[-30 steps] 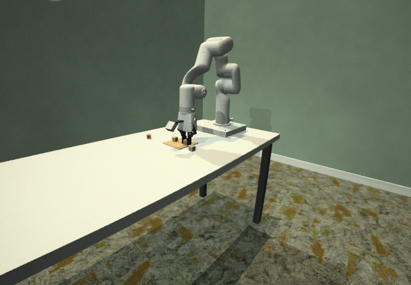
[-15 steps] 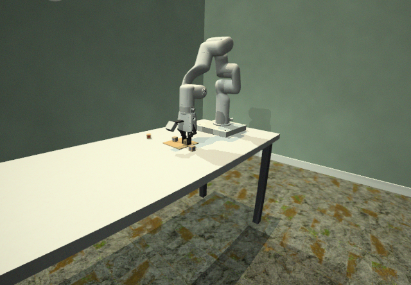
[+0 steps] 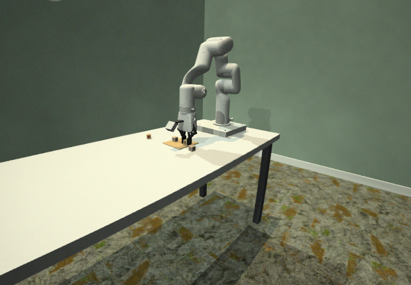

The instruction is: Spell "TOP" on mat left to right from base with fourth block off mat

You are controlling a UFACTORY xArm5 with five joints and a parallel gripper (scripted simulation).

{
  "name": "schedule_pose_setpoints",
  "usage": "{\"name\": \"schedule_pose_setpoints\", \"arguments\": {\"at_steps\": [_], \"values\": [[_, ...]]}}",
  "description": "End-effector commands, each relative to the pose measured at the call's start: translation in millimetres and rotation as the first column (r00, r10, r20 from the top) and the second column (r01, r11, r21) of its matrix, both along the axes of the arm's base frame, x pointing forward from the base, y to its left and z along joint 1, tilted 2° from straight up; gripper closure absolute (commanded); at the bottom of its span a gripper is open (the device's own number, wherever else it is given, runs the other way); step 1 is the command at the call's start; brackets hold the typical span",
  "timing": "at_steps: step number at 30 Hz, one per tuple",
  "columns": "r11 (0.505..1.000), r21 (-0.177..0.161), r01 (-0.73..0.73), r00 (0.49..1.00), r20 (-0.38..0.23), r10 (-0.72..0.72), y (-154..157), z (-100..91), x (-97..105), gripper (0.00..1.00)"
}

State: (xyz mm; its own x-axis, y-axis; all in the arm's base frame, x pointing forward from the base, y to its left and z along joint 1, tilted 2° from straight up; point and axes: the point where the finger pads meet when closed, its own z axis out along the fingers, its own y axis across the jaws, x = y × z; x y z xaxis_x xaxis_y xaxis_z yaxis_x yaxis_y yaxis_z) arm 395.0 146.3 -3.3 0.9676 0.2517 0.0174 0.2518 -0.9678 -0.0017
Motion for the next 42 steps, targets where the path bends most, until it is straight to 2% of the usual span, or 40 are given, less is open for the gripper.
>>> {"name": "schedule_pose_setpoints", "arguments": {"at_steps": [1,2,3,15,22,36,42], "values": [[1.000,0.001,0.000,1.000,0.003,0.000,0,1.1,1,0.62],[1.000,0.001,0.000,1.000,0.003,0.000,0,1.1,1,0.62],[1.000,0.001,0.000,1.000,0.003,0.000,0,1.1,1,0.58],[1.000,0.001,0.000,1.000,0.003,0.000,0,1.3,1,0.58],[1.000,0.001,0.000,1.000,0.003,0.000,1,8.6,1,0.58],[1.000,0.001,0.000,1.000,0.003,0.000,-1,76.1,0,0.58],[1.000,0.001,0.000,1.000,0.003,0.000,-2,87.4,0,0.58]]}}
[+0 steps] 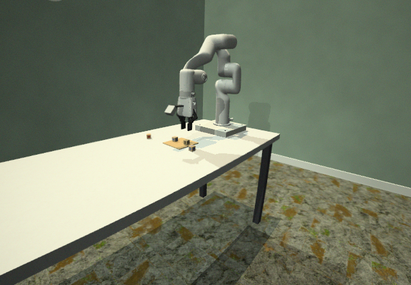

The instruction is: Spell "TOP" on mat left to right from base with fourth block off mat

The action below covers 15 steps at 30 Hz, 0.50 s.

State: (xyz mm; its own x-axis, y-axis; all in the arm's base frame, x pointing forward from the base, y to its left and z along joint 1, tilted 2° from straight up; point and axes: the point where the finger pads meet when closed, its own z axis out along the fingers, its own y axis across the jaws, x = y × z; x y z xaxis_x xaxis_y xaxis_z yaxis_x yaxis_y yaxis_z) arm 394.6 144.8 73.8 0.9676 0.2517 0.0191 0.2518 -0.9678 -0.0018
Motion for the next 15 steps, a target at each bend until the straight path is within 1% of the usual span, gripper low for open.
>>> {"name": "schedule_pose_setpoints", "arguments": {"at_steps": [1,5,6,15], "values": [[1.000,0.001,0.000,1.000,0.002,0.000,-0.2,11.6,0.4,0.58],[1.000,0.001,0.000,1.000,0.002,0.000,-0.2,13.3,0.4,0.58],[1.000,0.001,0.000,1.000,0.002,0.000,-0.2,13.3,0.4,0.00],[1.000,0.001,0.000,1.000,0.002,0.000,-0.2,13.3,0.4,0.00]]}}
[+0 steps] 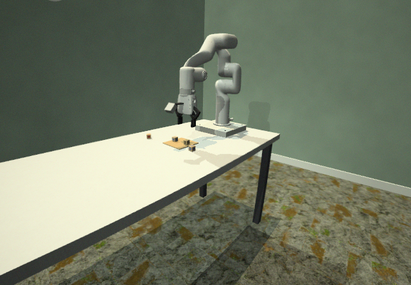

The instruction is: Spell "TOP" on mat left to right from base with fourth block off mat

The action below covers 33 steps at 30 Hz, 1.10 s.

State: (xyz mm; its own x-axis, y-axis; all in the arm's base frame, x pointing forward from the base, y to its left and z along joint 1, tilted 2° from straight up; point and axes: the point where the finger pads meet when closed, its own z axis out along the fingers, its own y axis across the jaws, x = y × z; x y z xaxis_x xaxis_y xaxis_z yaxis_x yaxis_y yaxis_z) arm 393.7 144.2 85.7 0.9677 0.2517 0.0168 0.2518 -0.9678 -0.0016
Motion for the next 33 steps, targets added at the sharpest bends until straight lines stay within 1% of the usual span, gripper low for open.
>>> {"name": "schedule_pose_setpoints", "arguments": {"at_steps": [1,16,19,24,31,33], "values": [[1.000,0.001,0.000,1.000,0.004,0.000,0,1.5,1,0.00],[1.000,0.002,0.014,1.000,0.004,-0.014,1,1.4,2,0.00],[0.998,0.003,0.067,0.998,0.003,-0.067,4,1.2,3,0.00],[0.976,0.006,0.217,0.976,0.002,-0.217,11,0.6,6,0.00],[0.922,0.009,0.386,0.922,-0.001,-0.386,20,-0.2,9,0.00],[0.922,0.009,0.386,0.922,-0.001,-0.386,20,-0.2,9,0.00]]}}
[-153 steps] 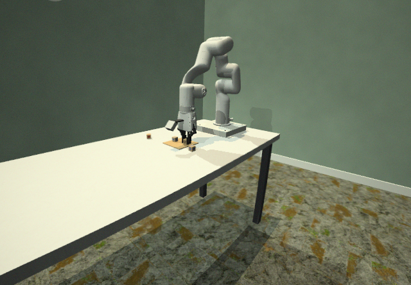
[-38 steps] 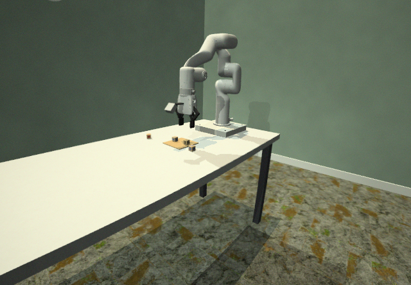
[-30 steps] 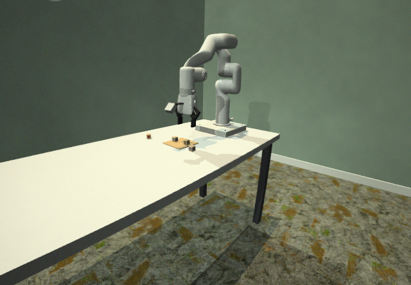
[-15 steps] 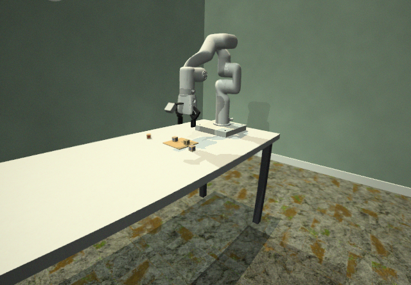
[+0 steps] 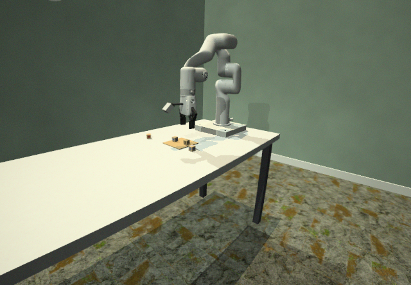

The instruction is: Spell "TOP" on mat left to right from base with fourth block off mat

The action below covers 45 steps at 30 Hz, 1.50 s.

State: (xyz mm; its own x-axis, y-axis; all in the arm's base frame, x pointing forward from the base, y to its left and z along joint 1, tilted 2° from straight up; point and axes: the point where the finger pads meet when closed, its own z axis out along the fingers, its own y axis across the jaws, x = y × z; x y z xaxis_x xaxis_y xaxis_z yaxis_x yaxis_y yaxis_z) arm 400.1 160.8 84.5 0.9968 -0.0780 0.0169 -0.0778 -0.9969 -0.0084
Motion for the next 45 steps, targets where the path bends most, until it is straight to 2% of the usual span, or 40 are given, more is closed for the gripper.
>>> {"name": "schedule_pose_setpoints", "arguments": {"at_steps": [1,8,15,17,18,23,32,34,35,36,45], "values": [[0.991,0.004,0.133,0.991,0.001,-0.133,7,0.6,3,0.00],[0.954,0.007,0.300,0.954,-0.002,-0.300,15,-0.3,6,0.00],[0.885,0.010,0.466,0.885,-0.005,-0.466,25,-1.4,9,0.00],[0.885,0.010,0.466,0.885,-0.005,-0.466,25,-1.4,9,0.00],[0.847,0.011,0.531,0.848,-0.006,-0.531,28,-1.9,10,0.00],[0.781,0.012,0.624,0.781,-0.008,-0.624,34,-2.7,12,0.00],[0.618,0.014,0.786,0.618,-0.013,-0.786,47,-4.4,15,0.00],[0.618,0.014,0.786,0.618,-0.013,-0.786,47,-4.4,15,0.00],[0.568,0.014,0.823,0.568,-0.015,-0.823,50,-4.9,15,0.00],[0.540,0.014,0.842,0.540,-0.015,-0.841,52,-5.2,16,0.00],[0.341,0.014,0.940,0.341,-0.021,-0.940,64,-7.1,18,0.00]]}}
